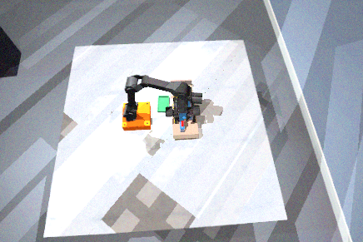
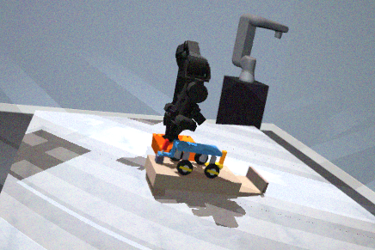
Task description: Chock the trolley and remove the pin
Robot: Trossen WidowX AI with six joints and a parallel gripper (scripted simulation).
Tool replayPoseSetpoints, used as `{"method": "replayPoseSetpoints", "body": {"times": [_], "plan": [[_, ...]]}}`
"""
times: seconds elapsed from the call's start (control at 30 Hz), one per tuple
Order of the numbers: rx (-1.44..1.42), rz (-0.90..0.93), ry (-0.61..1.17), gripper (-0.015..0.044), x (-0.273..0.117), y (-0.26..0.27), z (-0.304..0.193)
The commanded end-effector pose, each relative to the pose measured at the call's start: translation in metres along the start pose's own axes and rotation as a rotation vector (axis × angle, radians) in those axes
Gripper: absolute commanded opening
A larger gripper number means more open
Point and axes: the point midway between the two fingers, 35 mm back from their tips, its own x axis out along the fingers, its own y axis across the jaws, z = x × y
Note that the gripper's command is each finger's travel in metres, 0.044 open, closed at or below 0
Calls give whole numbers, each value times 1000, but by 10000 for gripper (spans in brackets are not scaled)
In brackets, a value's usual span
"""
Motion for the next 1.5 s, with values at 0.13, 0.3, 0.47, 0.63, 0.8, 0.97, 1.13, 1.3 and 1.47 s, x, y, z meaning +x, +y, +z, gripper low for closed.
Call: {"method": "replayPoseSetpoints", "body": {"times": [0.13, 0.3, 0.47, 0.63, 0.8, 0.97, 1.13, 1.3, 1.47], "plan": [[-7, 7, 2, 190, 6, 1, 0], [-7, 7, 2, 190, 13, 0, 0], [-7, 7, 2, 190, 20, -1, 0], [-7, 7, 2, 190, 27, -1, 0], [-7, 7, 3, 190, 34, 0, 0], [-7, 7, 3, 190, 41, 2, 0], [0, 1, 3, 164, 40, 0, -1], [0, 1, 3, 72, 40, 0, -1], [0, 1, 3, 38, 40, 0, -1]]}}
